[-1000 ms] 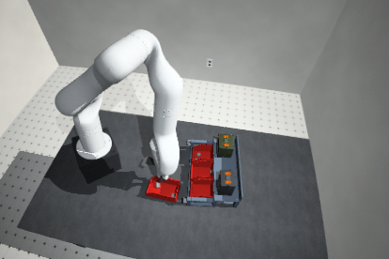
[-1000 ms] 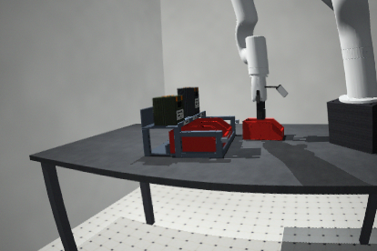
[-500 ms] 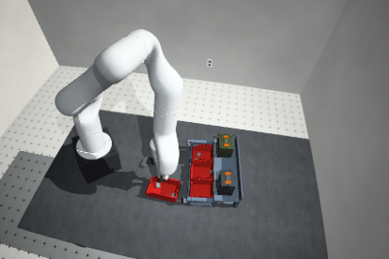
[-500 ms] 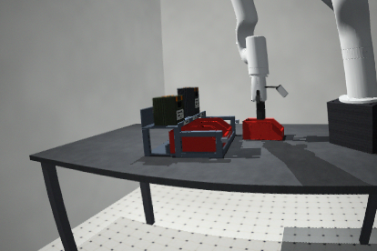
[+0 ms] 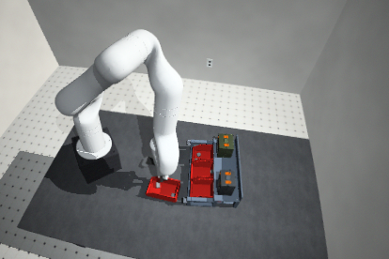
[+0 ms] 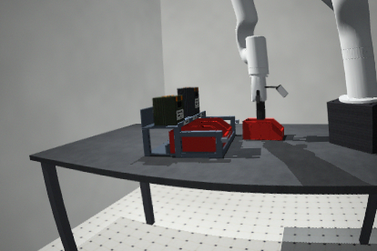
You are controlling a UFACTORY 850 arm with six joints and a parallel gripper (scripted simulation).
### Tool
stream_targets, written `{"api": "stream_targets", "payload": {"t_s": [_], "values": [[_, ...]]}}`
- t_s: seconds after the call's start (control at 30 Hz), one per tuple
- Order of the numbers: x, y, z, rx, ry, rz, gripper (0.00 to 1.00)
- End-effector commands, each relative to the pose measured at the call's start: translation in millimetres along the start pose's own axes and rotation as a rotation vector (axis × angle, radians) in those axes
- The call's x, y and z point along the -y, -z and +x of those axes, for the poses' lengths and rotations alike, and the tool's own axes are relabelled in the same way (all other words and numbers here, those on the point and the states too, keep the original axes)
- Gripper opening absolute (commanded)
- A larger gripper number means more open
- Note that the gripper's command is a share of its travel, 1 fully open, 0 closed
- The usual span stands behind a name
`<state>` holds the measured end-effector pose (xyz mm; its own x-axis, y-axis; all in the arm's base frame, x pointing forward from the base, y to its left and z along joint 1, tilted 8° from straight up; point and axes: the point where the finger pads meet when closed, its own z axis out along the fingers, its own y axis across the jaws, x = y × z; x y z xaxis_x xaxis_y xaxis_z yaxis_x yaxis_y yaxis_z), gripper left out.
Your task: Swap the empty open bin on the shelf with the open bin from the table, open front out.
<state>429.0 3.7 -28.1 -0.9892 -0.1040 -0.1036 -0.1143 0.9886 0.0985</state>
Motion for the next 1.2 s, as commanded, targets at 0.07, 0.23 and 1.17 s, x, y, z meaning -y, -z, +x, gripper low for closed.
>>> {"api": "stream_targets", "payload": {"t_s": [0.07, 0.23, 1.17], "values": [[0.1, 0.3, -0.7, 0.001, 0.0, 0.0, 0.26], [0.1, -0.1, -0.7, 0.001, 0.0, 0.0, 0.26], [0.1, -27.7, -0.7, 0.001, 0.0, 0.0, 0.26]]}}
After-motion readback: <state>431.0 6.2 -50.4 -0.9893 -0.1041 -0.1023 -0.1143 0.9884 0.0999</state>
